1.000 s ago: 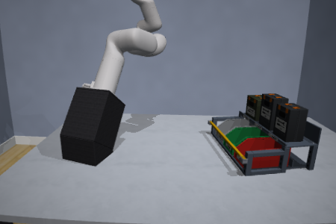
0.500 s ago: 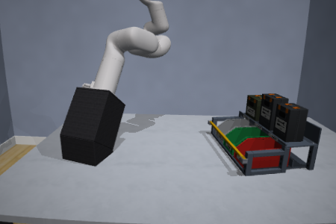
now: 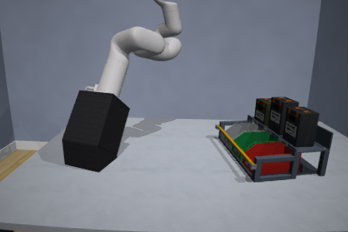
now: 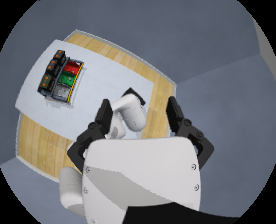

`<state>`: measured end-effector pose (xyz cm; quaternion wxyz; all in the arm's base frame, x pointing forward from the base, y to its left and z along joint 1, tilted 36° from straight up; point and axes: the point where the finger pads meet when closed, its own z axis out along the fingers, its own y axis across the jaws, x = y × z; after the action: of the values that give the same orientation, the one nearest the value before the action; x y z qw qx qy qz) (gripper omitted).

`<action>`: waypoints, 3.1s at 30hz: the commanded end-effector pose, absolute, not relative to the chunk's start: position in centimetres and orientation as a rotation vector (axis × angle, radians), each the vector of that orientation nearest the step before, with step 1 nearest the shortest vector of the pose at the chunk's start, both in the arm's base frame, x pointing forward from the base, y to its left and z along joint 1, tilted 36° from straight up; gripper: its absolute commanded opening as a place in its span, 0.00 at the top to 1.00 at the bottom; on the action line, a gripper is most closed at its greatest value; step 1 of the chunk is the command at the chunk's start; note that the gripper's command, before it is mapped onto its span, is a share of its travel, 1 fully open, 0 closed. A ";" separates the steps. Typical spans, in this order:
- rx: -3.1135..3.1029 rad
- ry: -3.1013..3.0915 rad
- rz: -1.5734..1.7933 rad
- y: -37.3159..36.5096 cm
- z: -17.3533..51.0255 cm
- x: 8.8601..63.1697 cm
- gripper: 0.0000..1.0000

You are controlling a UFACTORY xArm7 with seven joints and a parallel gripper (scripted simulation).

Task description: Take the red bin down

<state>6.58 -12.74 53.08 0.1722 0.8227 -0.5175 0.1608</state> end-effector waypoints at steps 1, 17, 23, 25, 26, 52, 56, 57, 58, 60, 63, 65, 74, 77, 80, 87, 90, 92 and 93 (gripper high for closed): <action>2.330 -1.479 0.444 -12.8 53.1 6.5 0.00; 2.169 -1.663 0.185 -12.8 53.1 6.5 0.00; 2.061 -1.758 0.034 -12.8 53.1 6.5 0.00; 1.982 -1.817 -0.070 -12.8 53.1 6.5 0.00; 1.982 -1.817 -0.070 -12.8 53.1 6.5 0.00; 1.771 -1.942 -0.318 -12.8 53.1 6.5 0.00; 1.683 -1.983 -0.412 -12.8 53.1 6.5 0.00; 1.636 -2.002 -0.460 -12.8 53.1 6.5 0.00; 1.588 -2.021 -0.509 -12.8 53.1 6.5 0.00; 1.540 -2.037 -0.557 -12.8 53.1 6.5 0.00; 1.540 -2.037 -0.557 -12.8 53.1 6.5 0.00; 1.540 -2.037 -0.557 -12.8 53.1 6.5 0.00; 1.394 -2.080 -0.693 -12.8 53.1 6.5 0.00; 1.290 -2.102 -0.785 -12.8 53.1 6.5 0.00; 1.290 -2.102 -0.785 -12.8 53.1 6.5 0.00; 1.290 -2.102 -0.785 -12.8 53.1 6.5 0.00; 1.247 -2.110 -0.821 -12.8 53.1 6.5 0.00; 1.200 -2.118 -0.861 -12.8 53.1 6.5 0.00; 1.176 -2.121 -0.881 -12.8 53.1 6.5 0.00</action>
<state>6.55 -12.69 53.09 0.2750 0.4694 -0.7836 -0.3000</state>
